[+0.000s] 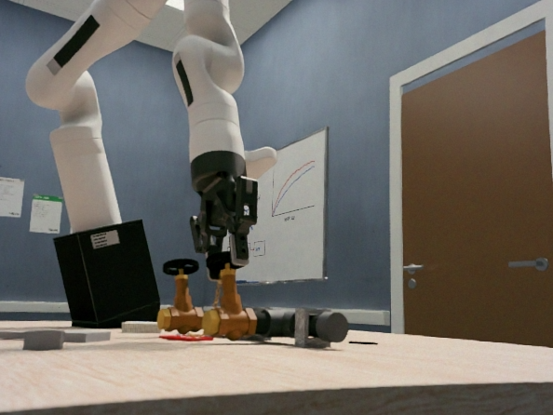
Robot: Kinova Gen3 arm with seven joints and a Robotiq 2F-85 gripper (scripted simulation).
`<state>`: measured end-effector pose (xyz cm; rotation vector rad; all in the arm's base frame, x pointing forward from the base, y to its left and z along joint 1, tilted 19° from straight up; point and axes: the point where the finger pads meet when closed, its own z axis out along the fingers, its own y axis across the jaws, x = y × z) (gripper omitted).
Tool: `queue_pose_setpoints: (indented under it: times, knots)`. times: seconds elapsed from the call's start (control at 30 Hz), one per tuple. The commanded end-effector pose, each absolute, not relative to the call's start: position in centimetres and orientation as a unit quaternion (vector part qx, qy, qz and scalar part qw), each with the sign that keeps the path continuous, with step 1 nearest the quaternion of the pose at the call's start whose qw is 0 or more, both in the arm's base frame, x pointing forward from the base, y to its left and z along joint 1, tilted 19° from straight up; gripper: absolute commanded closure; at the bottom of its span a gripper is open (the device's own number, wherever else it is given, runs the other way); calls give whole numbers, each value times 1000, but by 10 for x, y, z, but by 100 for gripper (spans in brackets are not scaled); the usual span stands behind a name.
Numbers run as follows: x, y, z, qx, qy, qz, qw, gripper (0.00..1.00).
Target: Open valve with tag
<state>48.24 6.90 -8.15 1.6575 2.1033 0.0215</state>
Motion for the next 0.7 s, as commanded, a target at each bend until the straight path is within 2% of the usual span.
queue_pose_setpoints:
  times: [0.0,0.67]
  knots:
    - [483,69,-81,602,764,9,230,41]
    - [483,69,-81,538,811,-10,230,41]
